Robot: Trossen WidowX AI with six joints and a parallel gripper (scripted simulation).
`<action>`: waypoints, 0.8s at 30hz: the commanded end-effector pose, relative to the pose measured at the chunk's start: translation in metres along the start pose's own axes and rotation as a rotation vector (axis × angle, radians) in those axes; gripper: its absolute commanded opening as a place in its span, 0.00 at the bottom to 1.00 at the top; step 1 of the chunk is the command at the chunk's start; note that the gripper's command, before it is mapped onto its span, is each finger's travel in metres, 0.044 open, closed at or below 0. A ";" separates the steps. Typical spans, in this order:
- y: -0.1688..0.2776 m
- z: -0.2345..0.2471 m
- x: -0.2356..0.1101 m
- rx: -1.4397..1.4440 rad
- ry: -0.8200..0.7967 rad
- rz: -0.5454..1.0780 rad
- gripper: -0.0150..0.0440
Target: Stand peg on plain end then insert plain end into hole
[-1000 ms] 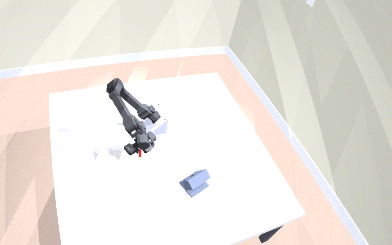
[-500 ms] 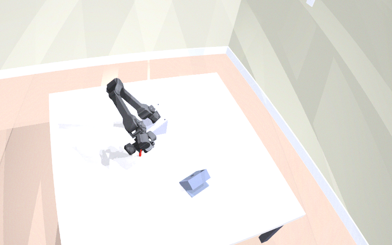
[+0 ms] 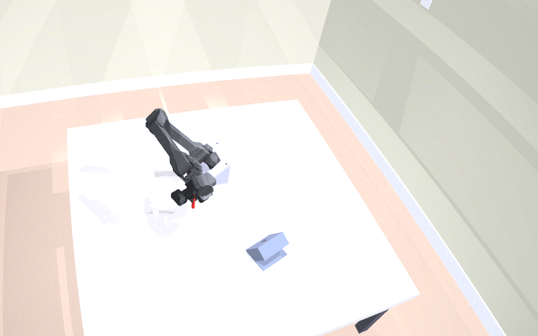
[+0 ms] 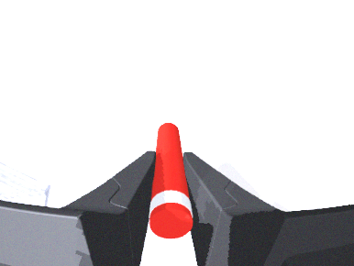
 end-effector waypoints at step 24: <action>-0.022 0.014 -0.019 -0.030 -0.003 -0.072 0.25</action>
Point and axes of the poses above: the point midway between the two fingers, 35 mm back from their tips, its own x axis out along the fingers, its own z axis across the jaws, y = z × x, the point moved 2 cm from there along -x, back along the fingers, and after that the axes turned 2 degrees about x, right-handed, at the moved point
